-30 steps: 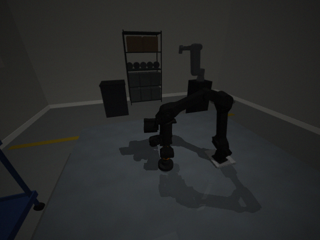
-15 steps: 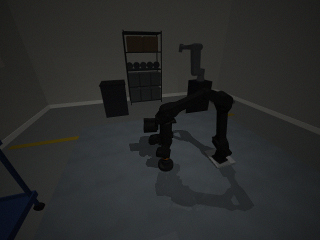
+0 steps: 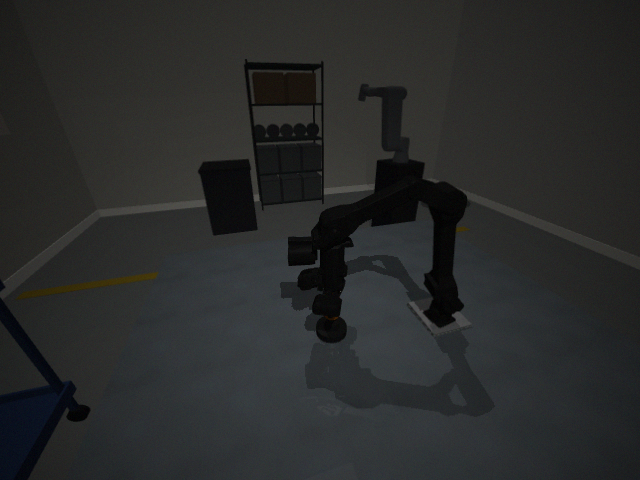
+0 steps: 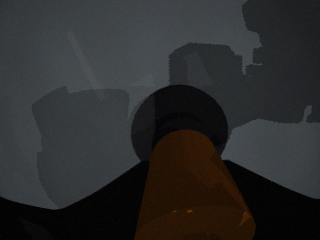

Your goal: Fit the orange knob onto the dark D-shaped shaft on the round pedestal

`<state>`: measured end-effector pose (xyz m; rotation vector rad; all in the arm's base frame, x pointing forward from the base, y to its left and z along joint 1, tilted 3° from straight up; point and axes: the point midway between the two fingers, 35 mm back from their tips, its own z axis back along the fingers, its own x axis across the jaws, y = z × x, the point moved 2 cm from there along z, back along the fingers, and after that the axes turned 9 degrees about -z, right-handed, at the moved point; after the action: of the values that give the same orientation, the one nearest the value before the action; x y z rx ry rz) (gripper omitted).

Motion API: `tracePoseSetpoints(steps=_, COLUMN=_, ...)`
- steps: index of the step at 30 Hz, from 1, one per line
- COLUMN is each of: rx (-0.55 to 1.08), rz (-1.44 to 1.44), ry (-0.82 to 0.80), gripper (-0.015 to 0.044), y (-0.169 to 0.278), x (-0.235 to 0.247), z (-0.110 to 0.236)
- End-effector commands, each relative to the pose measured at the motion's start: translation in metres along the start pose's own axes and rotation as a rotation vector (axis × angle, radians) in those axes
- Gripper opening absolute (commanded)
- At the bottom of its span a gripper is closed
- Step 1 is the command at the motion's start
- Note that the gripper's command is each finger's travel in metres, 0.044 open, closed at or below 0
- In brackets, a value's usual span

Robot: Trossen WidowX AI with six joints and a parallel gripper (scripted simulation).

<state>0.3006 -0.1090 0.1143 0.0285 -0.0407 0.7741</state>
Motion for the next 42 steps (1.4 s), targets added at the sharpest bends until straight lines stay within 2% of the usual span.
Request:
tracePoseSetpoints(steps=1, rx=-0.002, rz=-0.006, ry=0.002, gripper=0.0000, y=-0.0005, x=-0.0001, z=-0.0006)
tracePoseSetpoints(steps=16, rx=-0.002, rz=-0.015, ry=0.002, gripper=0.0000, y=-0.0018, x=0.0005, z=0.0044)
tracePoseSetpoints(steps=23, rx=-0.002, rz=-0.216, ry=0.002, gripper=0.0000, y=-0.0026, x=0.0009, z=0.0038)
tracePoseSetpoints(steps=42, rx=-0.002, rz=-0.216, ry=0.002, gripper=0.0000, y=-0.0005, x=-0.0001, z=-0.0001)
